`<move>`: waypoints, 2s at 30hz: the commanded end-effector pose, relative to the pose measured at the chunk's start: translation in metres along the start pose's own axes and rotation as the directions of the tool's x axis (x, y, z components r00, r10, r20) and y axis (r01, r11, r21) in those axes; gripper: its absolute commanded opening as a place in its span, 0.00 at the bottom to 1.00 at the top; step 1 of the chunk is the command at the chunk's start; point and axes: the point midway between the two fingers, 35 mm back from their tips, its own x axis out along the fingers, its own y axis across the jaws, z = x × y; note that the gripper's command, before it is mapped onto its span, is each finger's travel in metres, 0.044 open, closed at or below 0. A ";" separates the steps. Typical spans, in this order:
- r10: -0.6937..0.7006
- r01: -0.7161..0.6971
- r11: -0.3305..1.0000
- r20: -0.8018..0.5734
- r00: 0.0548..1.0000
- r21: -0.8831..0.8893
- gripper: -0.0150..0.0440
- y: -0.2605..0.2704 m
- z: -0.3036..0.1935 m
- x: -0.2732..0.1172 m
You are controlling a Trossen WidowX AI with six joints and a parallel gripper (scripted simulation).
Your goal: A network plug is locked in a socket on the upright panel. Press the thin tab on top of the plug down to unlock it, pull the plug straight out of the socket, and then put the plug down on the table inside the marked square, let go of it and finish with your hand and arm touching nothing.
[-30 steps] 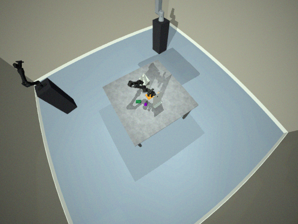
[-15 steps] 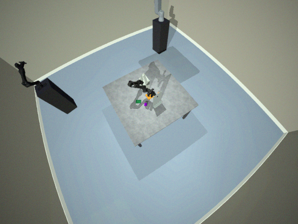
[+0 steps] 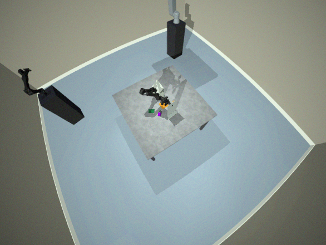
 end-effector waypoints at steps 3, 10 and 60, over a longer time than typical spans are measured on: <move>-0.001 0.001 1.000 -0.001 1.000 -0.003 0.25 0.000 -0.002 -0.006; -0.001 0.001 1.000 -0.001 1.000 -0.003 0.25 0.000 -0.003 -0.010; -0.002 0.002 1.000 -0.002 1.000 -0.002 0.25 0.000 -0.016 -0.038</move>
